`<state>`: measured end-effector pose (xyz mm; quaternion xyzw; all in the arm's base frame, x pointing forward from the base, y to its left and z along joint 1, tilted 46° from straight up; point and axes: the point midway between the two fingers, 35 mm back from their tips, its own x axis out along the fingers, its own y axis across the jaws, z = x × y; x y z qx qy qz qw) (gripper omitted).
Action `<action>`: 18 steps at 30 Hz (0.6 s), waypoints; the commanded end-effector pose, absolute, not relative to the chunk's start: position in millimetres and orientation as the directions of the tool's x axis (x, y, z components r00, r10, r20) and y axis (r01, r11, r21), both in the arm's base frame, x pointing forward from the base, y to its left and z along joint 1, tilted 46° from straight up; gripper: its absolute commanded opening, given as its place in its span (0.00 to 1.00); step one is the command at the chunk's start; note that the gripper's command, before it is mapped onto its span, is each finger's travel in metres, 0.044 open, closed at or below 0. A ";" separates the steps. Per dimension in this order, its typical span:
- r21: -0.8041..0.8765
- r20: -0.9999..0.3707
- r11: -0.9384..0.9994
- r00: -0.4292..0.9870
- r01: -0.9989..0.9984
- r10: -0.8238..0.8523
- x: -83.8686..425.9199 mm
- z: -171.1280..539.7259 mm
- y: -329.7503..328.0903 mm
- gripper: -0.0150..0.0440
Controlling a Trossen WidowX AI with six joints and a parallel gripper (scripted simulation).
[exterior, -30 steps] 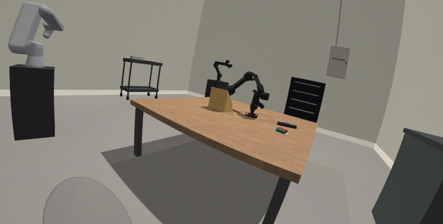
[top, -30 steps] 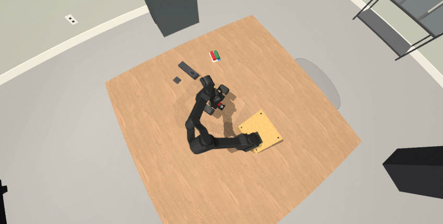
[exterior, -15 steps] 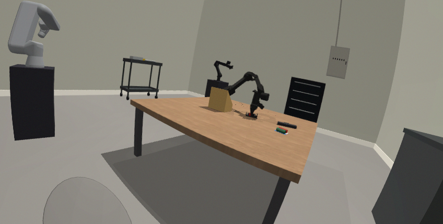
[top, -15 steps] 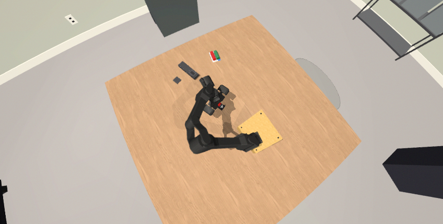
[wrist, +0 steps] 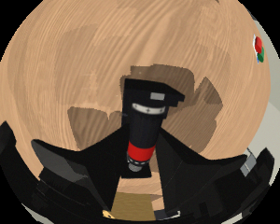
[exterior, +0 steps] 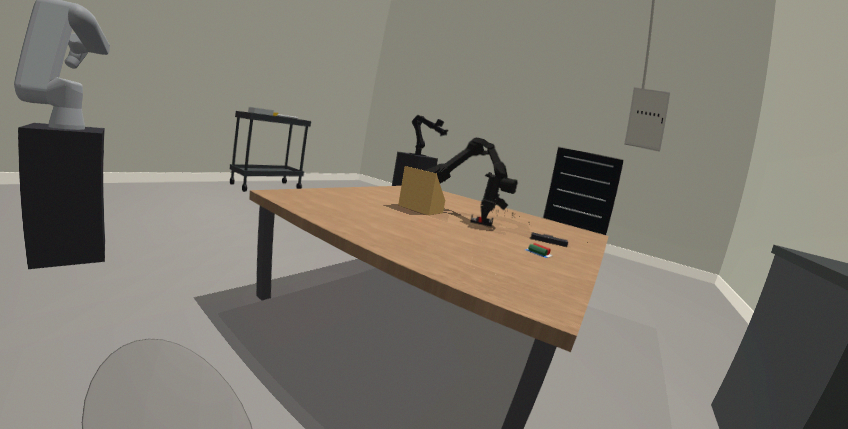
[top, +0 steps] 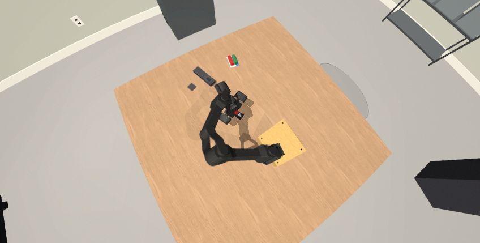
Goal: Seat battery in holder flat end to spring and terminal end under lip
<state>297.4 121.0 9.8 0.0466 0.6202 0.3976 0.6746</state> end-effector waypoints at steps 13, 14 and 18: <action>0.558 -0.800 0.681 -0.091 -0.474 0.592 298.0 10.3 123.1 0.56; 0.558 -0.800 0.681 -0.091 -0.475 0.593 298.1 10.5 122.8 0.56; 0.557 -0.800 0.681 -0.090 -0.475 0.593 298.8 14.4 118.5 0.56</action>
